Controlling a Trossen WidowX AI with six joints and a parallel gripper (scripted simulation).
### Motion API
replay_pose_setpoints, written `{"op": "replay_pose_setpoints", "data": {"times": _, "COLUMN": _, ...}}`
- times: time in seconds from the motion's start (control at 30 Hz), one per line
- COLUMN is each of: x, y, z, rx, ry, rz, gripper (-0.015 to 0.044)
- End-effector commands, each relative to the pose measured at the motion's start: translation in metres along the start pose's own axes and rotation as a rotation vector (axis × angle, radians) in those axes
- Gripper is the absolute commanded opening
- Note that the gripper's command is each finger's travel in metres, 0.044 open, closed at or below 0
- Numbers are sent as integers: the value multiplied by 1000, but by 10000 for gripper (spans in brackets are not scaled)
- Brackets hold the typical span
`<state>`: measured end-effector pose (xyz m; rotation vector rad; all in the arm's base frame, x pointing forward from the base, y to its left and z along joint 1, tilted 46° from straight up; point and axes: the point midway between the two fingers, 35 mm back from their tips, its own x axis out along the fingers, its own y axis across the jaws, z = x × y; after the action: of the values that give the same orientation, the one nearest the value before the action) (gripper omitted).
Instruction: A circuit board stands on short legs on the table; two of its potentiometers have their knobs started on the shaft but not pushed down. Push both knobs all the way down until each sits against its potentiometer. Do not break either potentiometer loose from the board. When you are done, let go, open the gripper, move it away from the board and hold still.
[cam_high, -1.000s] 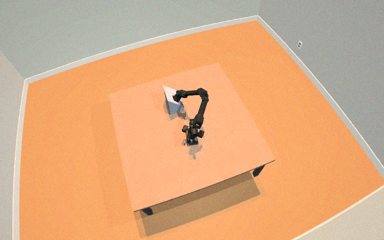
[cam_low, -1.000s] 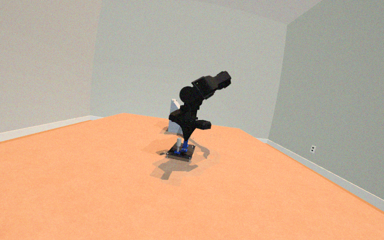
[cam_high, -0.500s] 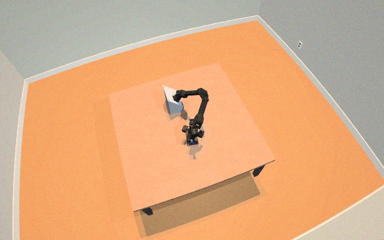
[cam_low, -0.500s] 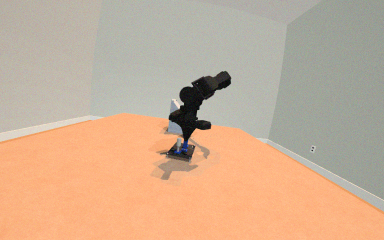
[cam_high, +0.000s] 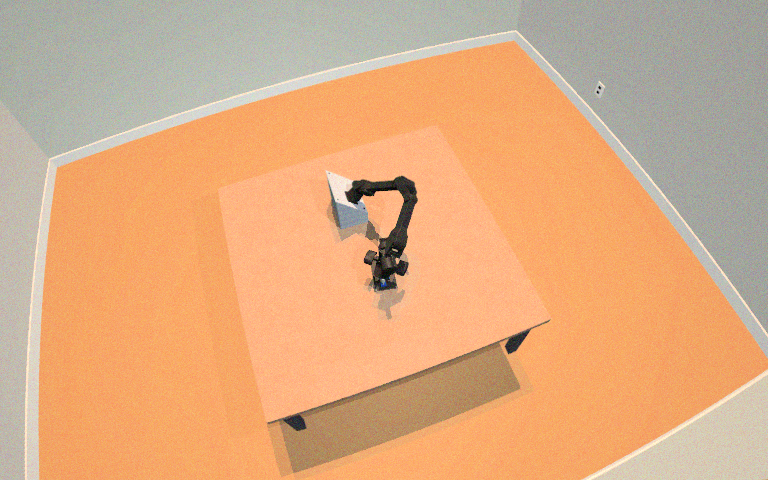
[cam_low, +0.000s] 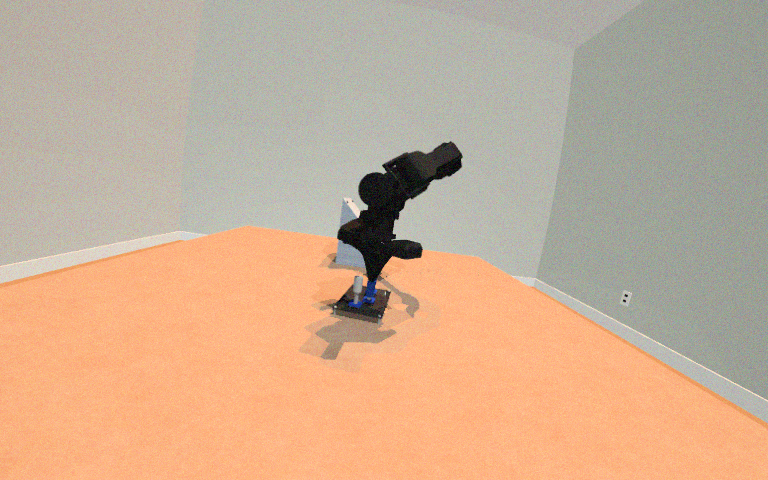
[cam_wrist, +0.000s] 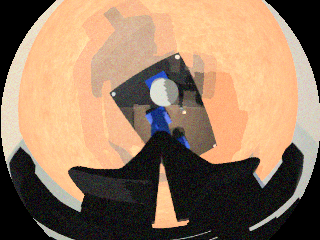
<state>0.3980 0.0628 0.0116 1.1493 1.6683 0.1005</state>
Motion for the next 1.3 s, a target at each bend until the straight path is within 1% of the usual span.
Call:
{"op": "replay_pose_setpoints", "data": {"times": 0.0, "x": -2, "y": 1, "z": -1, "rx": -8, "ry": 7, "rz": -4, "gripper": 0}}
{"op": "replay_pose_setpoints", "data": {"times": 0.3, "x": -16, "y": 1, "z": -1, "rx": -8, "ry": 7, "rz": -4, "gripper": 0}}
{"op": "replay_pose_setpoints", "data": {"times": 0.33, "x": -10, "y": -1, "z": -2, "rx": 4, "ry": 12, "rz": -4, "gripper": 26}}
{"op": "replay_pose_setpoints", "data": {"times": 0.6, "x": -11, "y": -3, "z": -3, "rx": 4, "ry": 12, "rz": -5, "gripper": 236}}
{"op": "replay_pose_setpoints", "data": {"times": 0.67, "x": -16, "y": -14, "z": -10, "rx": 4, "ry": 10, "rz": -6, "gripper": 289}}
{"op": "replay_pose_setpoints", "data": {"times": 0.87, "x": -33, "y": -67, "z": -52, "rx": 2, "ry": 6, "rz": -12, "gripper": 440}}
{"op": "replay_pose_setpoints", "data": {"times": 1.07, "x": -36, "y": -116, "z": -102, "rx": -1, "ry": 10, "rz": -11, "gripper": 440}}
{"op": "replay_pose_setpoints", "data": {"times": 1.27, "x": -36, "y": -121, "z": -108, "rx": -1, "ry": 10, "rz": -10, "gripper": 440}}
